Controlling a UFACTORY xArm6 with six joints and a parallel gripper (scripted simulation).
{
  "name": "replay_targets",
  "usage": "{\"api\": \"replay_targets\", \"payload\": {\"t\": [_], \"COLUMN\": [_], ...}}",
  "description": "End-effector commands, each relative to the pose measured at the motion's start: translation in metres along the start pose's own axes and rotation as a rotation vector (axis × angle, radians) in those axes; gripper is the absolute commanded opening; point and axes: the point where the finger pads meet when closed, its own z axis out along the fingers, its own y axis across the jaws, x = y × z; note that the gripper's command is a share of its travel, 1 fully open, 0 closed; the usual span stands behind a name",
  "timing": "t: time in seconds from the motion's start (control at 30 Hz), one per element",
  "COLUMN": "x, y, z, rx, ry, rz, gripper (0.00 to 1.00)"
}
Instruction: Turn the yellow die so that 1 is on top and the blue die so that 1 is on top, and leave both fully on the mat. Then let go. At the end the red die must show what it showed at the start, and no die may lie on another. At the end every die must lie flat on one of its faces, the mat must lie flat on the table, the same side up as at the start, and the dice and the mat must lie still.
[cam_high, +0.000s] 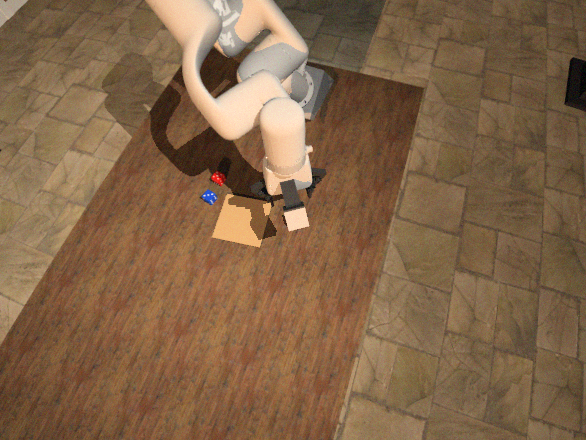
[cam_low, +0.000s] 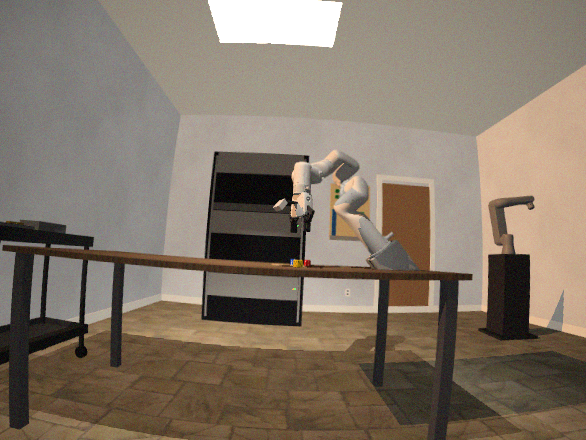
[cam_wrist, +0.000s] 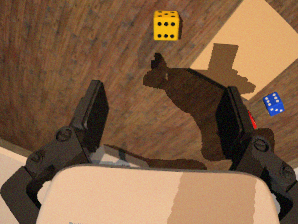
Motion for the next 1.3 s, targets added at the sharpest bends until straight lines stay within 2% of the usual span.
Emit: {"api": "replay_targets", "payload": {"t": [0.0, 0.13, 0.27, 0.63, 0.7, 0.77, 1.17, 1.27], "x": [0.001, 0.001, 0.001, 0.001, 0.001, 0.001, 0.001, 0.001], "y": [0.000, 0.000, 0.000, 0.000, 0.000, 0.000, 0.001, 0.001], "z": [0.000, 0.001, 0.003, 0.007, 0.007, 0.009, 0.013, 0.013], "rx": [0.000, 0.000, 0.000, 0.000, 0.000, 0.000, 0.001, 0.001], "ry": [0.003, 0.003, 0.003, 0.003, 0.003, 0.003, 0.003, 0.003], "rz": [0.080, 0.137, 0.285, 0.546, 0.546, 0.638, 0.918, 0.931], "gripper": [1.00, 1.00, 1.00, 1.00, 1.00, 1.00, 1.00, 1.00]}}
